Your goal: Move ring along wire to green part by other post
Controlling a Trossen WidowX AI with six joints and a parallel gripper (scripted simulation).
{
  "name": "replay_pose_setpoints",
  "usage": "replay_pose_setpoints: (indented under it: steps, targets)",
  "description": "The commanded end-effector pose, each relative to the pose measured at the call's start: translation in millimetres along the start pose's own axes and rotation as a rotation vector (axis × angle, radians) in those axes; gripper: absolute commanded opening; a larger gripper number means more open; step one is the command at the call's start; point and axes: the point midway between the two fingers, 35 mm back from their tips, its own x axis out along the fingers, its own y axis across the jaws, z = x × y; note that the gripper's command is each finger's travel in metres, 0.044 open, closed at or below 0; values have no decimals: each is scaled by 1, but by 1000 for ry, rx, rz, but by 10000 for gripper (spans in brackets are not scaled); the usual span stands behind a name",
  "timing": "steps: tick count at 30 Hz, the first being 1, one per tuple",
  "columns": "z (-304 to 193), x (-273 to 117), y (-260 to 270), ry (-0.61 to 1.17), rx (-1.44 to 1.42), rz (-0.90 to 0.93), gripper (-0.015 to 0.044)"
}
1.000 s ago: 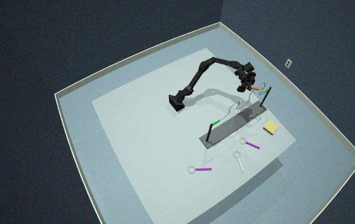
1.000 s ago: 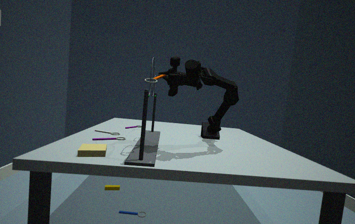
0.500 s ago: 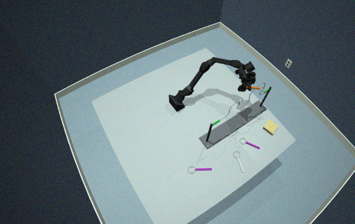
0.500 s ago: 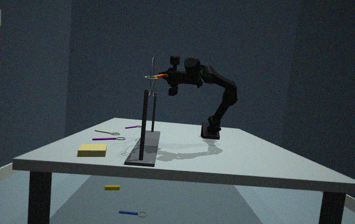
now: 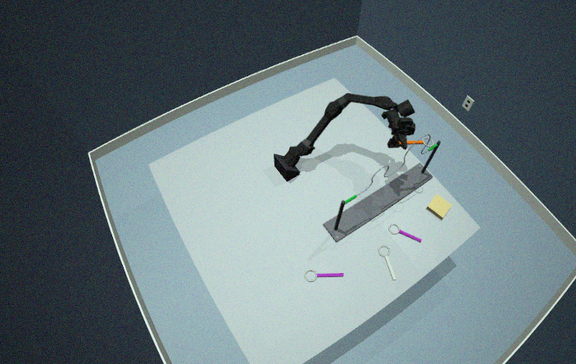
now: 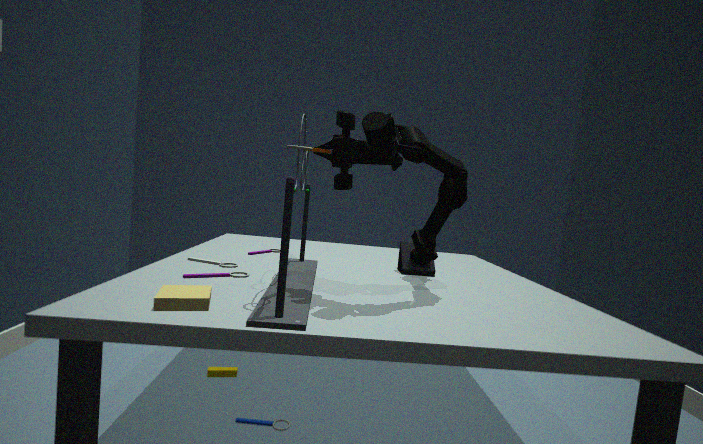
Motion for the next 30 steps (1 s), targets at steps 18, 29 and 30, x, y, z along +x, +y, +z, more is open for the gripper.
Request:
replay_pose_setpoints:
  steps: [18, 29, 30]
  targets:
    - [1, 1, 9, -12, 259, 128, -150]
    - [2, 1, 14, -21, 386, 196, -150]
    - [3, 1, 14, -22, 398, 202, -150]
